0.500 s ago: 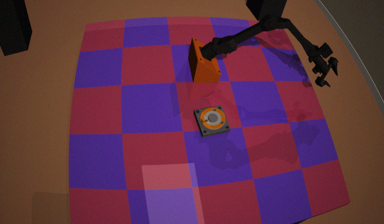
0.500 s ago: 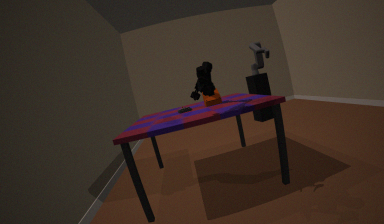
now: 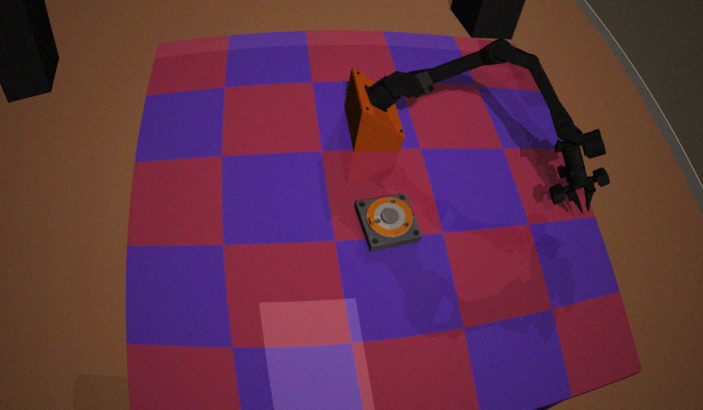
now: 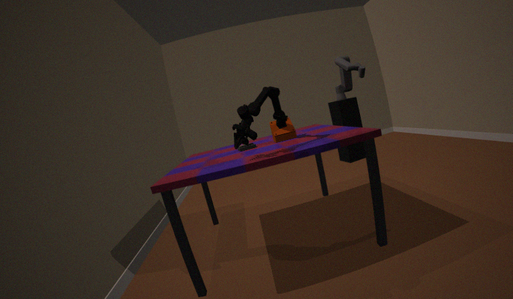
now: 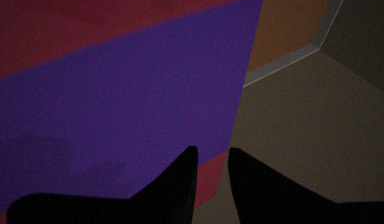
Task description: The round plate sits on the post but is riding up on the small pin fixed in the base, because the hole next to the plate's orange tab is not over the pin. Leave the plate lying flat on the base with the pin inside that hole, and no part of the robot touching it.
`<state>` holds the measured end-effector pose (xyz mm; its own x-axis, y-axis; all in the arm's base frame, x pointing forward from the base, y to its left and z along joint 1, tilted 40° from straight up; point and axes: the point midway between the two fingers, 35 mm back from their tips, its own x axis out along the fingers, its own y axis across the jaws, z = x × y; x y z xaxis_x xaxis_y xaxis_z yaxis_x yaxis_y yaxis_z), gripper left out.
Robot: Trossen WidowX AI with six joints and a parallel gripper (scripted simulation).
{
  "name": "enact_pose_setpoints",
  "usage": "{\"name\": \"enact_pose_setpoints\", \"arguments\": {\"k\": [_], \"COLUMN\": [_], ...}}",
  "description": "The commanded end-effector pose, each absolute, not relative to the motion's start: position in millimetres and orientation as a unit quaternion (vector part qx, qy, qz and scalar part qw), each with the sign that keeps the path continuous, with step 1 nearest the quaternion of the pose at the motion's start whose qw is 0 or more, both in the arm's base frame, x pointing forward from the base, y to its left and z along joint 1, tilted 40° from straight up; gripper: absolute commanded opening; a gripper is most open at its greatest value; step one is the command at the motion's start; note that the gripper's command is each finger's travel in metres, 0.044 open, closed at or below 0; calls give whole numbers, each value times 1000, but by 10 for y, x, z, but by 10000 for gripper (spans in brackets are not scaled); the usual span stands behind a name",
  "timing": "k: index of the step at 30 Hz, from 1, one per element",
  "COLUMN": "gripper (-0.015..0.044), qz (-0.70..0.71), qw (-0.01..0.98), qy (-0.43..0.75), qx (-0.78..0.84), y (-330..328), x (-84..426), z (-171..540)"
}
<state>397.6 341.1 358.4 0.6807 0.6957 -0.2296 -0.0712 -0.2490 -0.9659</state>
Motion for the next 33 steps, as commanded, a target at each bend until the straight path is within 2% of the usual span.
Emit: {"name": "enact_pose_setpoints", "arguments": {"k": [1, 9, 19, 25, 27, 33], "gripper": [0, 0, 0, 0, 0, 0], "qz": [371, 415, 412, 360, 350, 243], "qw": [610, 683, 754, 780, 780, 737], "qy": [-124, 76, 311, 478, 496, 614], "qx": [-690, -595, -407, -185, -153, 147], "y": [2969, 1969, 744, -131, -229, -854], "x": [4330, 4737, 4656, 4190, 4106, 3285], "z": [3097, 2132, 1092, 415, 341, -133]}}
